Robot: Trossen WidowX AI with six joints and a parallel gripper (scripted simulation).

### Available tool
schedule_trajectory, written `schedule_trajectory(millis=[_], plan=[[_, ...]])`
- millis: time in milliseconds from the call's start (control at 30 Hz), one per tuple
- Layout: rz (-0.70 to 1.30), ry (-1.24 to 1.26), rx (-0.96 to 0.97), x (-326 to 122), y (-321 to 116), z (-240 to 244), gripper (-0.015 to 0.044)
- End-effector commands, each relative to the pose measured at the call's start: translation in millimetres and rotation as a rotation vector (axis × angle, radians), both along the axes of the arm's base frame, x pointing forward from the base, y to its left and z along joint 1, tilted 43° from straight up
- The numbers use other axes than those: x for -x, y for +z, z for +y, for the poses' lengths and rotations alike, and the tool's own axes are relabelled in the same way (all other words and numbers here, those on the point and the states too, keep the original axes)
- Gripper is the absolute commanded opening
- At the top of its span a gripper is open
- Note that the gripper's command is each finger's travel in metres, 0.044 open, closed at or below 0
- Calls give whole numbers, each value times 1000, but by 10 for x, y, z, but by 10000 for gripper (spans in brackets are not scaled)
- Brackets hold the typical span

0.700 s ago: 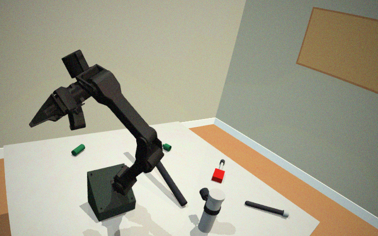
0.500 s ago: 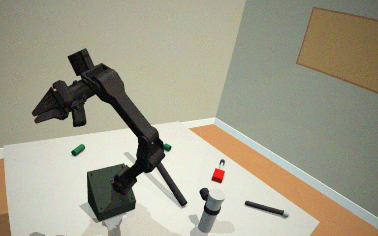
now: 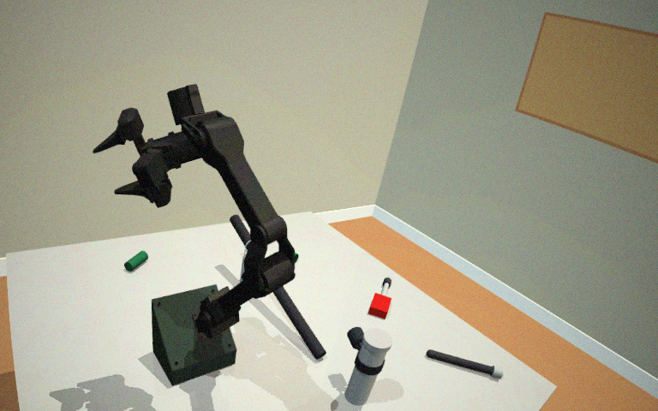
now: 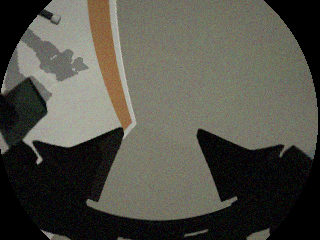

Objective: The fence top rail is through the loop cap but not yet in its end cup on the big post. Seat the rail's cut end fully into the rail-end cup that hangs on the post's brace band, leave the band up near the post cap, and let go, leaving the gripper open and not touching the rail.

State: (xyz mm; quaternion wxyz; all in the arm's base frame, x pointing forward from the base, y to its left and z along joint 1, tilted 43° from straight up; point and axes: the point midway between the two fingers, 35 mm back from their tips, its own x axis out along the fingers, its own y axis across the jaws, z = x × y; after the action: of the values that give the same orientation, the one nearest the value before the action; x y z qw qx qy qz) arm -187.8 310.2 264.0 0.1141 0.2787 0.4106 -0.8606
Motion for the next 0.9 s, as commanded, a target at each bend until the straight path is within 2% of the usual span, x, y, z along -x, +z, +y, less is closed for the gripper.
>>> schedule_trajectory(millis=[0, 300, 500, 867], plan=[[-196, -403, 280, -645, -426, 153, 440], [-381, -940, 548, -1543, -812, 139, 440], [-470, -1464, 782, -2251, -1068, -46, 440], [-513, -2258, 978, -3162, -1282, -568, 440]])
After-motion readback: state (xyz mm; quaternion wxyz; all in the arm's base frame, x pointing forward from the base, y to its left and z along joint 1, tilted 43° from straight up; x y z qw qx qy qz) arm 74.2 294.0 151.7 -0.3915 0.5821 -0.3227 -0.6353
